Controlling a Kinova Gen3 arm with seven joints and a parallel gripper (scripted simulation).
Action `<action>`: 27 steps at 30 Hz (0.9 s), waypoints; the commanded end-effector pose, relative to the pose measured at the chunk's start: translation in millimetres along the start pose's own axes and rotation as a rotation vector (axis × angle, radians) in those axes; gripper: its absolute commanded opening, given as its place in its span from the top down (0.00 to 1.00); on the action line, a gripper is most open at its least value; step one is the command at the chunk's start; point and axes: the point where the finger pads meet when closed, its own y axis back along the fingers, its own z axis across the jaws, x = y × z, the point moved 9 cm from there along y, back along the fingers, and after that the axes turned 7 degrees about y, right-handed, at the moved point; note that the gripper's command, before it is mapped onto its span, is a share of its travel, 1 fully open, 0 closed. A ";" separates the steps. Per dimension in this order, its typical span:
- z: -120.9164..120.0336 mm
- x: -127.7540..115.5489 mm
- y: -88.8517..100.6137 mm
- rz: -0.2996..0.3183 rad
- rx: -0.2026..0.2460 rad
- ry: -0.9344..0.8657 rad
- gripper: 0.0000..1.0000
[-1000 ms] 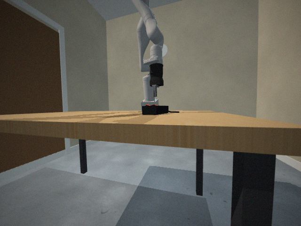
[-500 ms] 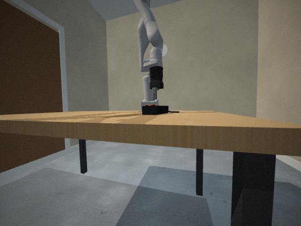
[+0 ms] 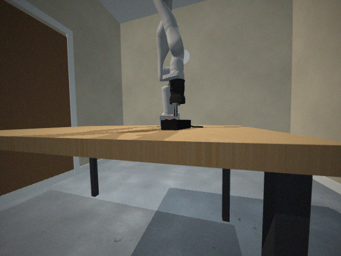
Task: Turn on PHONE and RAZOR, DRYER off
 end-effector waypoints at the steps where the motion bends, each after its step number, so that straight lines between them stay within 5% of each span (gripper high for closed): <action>1: -1.6 -2.4 -2.5 -0.003 -0.001 0.007 1.00; 27: -1.6 -2.6 -7.5 -0.003 -0.001 0.007 1.00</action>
